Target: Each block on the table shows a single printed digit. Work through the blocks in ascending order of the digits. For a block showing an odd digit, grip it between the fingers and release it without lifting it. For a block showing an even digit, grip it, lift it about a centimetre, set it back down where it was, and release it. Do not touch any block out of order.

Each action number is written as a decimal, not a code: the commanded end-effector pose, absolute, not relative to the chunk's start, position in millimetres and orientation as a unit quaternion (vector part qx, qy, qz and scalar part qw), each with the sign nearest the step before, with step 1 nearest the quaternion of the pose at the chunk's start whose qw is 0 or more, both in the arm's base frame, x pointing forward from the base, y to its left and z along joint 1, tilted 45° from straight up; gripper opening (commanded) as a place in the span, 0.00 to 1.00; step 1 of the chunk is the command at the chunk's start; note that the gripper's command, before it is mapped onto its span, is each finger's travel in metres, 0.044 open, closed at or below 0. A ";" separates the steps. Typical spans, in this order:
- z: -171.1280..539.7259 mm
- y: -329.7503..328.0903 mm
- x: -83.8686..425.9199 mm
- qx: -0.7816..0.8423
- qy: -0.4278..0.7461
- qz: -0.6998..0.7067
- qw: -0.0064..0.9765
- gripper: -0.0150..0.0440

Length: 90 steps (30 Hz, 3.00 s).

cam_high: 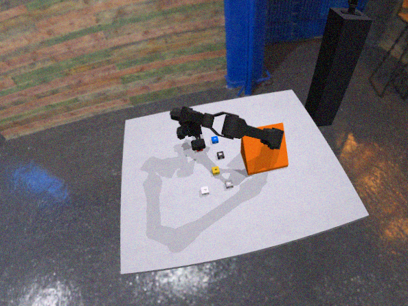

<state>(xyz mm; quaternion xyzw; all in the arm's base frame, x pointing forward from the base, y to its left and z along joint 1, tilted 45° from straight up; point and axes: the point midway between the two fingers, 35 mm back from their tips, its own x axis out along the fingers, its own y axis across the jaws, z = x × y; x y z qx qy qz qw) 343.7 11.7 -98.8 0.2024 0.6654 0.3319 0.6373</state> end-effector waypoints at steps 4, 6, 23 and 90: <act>-106.2 18.3 343.7 0.207 0.663 0.331 0.638 0.93; -108.5 20.6 343.5 0.207 0.663 0.331 0.638 0.93; -124.4 36.8 340.6 0.208 0.663 0.331 0.638 0.93; -117.1 29.5 341.8 0.208 0.663 0.331 0.638 0.46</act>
